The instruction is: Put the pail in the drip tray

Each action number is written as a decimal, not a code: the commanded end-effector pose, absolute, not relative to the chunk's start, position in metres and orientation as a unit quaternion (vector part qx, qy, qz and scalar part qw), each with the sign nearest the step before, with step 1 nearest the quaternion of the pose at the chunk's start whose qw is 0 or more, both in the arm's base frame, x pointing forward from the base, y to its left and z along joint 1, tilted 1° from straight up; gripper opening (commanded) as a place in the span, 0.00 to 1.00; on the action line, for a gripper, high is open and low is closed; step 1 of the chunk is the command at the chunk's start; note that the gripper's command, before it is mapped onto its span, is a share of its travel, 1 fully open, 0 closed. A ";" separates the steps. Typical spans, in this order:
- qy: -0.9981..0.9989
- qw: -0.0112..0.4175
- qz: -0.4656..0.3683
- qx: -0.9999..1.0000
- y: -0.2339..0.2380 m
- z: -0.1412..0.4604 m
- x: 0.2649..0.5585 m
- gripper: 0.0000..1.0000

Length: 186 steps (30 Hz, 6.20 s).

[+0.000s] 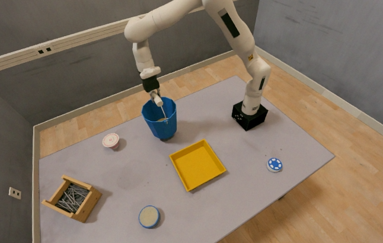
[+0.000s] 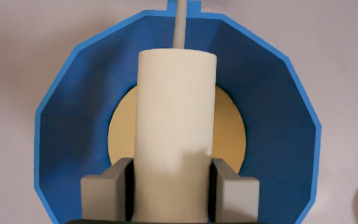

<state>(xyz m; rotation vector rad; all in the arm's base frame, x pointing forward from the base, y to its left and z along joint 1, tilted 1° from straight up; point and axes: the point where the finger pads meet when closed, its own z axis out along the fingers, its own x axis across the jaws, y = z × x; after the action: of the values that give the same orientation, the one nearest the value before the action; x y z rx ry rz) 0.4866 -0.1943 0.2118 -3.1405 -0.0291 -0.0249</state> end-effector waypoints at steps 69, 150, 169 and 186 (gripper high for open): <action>-0.009 0.000 -0.009 -1.000 -0.195 0.248 0.486 0.00; -0.009 0.000 -0.009 -1.000 -0.150 0.248 0.479 0.00; -0.009 0.000 -0.009 -1.000 -0.105 0.248 0.472 0.00; -0.009 0.000 -0.009 -1.000 -0.061 0.247 0.464 0.00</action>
<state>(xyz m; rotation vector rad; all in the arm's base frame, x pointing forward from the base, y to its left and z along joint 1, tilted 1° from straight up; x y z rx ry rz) 0.4649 -0.0676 0.2463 -3.1399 -0.0298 -0.0240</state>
